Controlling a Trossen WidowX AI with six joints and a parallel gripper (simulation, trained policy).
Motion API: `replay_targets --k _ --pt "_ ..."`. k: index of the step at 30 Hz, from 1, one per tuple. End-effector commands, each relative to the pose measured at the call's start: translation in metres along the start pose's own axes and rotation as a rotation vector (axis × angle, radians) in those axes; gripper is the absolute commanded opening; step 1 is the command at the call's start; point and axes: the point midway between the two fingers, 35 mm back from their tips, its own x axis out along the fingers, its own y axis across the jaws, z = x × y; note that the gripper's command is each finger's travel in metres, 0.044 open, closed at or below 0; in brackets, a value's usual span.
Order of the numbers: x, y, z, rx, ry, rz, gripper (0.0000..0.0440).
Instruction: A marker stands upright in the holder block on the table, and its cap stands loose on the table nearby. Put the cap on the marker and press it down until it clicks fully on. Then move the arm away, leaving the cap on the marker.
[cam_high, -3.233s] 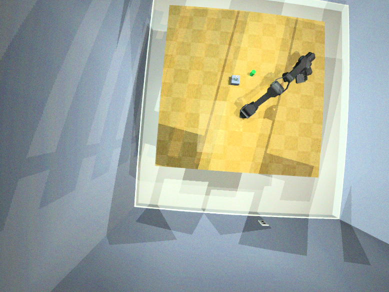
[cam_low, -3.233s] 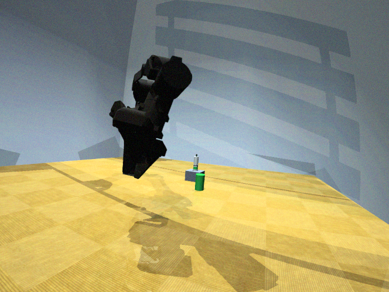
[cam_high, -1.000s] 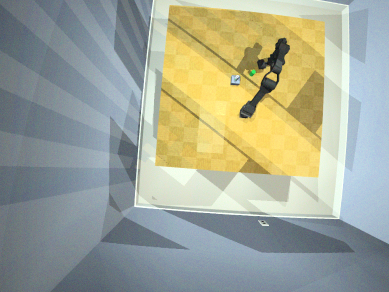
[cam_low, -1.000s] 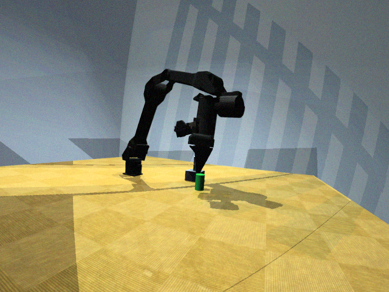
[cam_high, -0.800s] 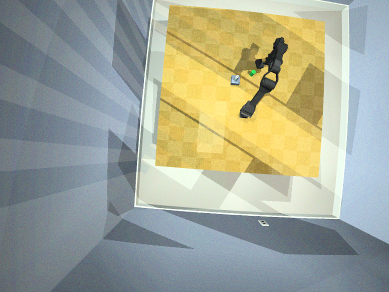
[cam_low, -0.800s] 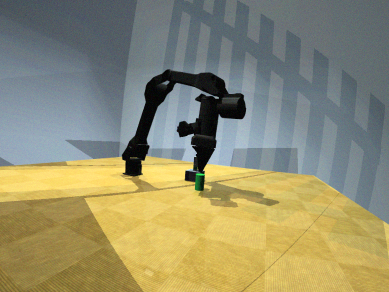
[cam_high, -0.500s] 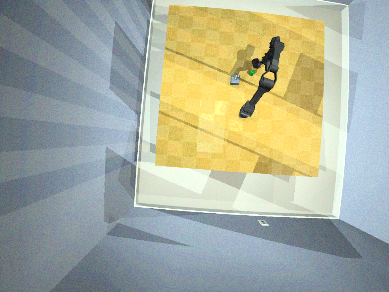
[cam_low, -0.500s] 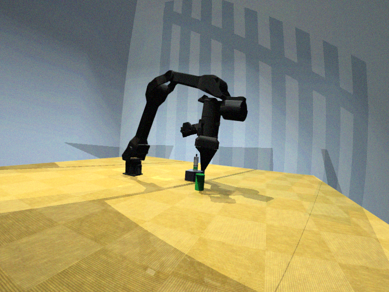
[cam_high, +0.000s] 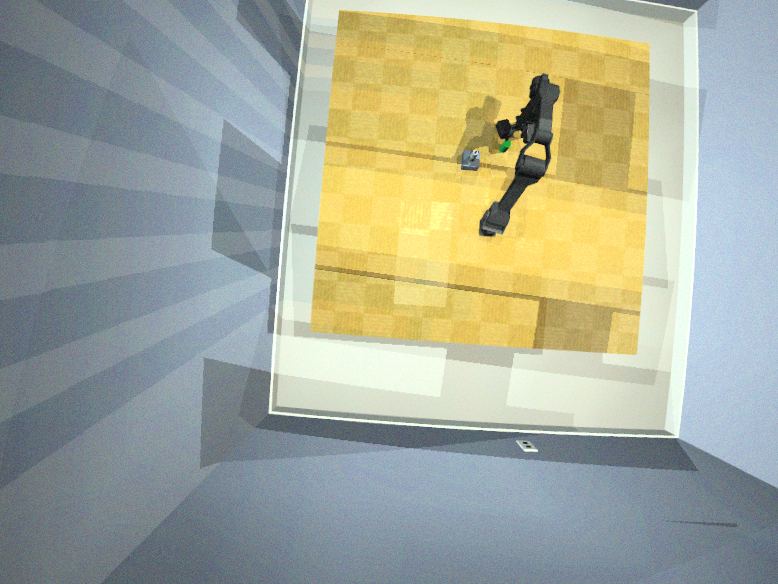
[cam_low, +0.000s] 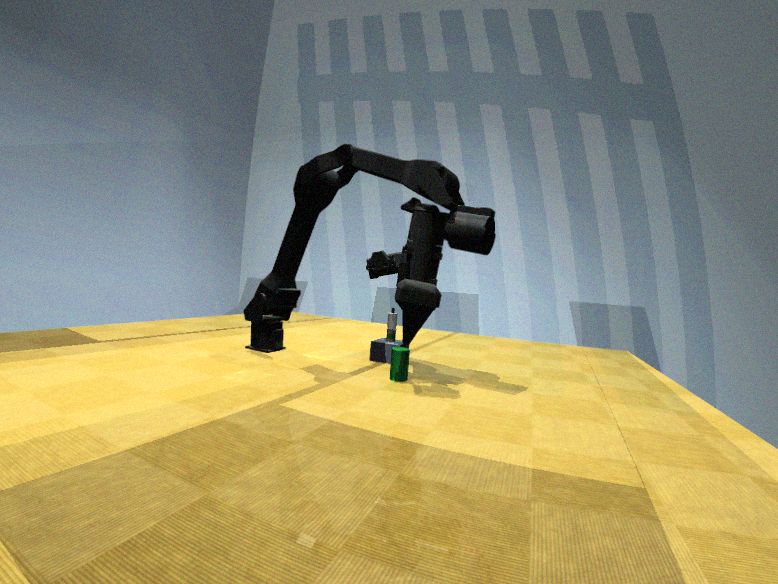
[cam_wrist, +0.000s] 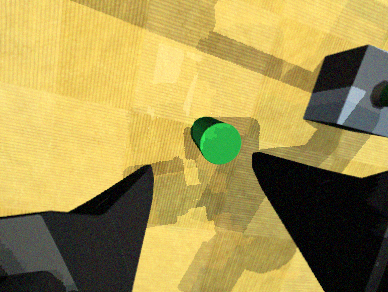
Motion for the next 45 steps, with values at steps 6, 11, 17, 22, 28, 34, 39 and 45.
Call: replay_targets --k 6,11,17,22,28,34,39,45 --pt "0.015 -0.01 0.003 -0.035 -0.033 -0.03 0.0293" --pt "0.028 -0.013 0.004 -0.059 -0.05 -0.043 0.0284" --pt "0.044 -0.015 0.005 -0.092 -0.068 -0.055 0.027" --pt "0.054 -0.015 0.007 -0.121 -0.079 -0.05 0.0257" --pt "0.056 -0.015 0.008 -0.151 -0.08 -0.027 0.0164" --pt "0.04 -0.016 0.005 -0.177 -0.053 0.01 0.0069" --pt "0.022 -0.021 0.001 -0.204 -0.022 0.043 0.0055" --pt "0.001 -0.032 -0.003 -0.233 0.008 0.062 0.0055"
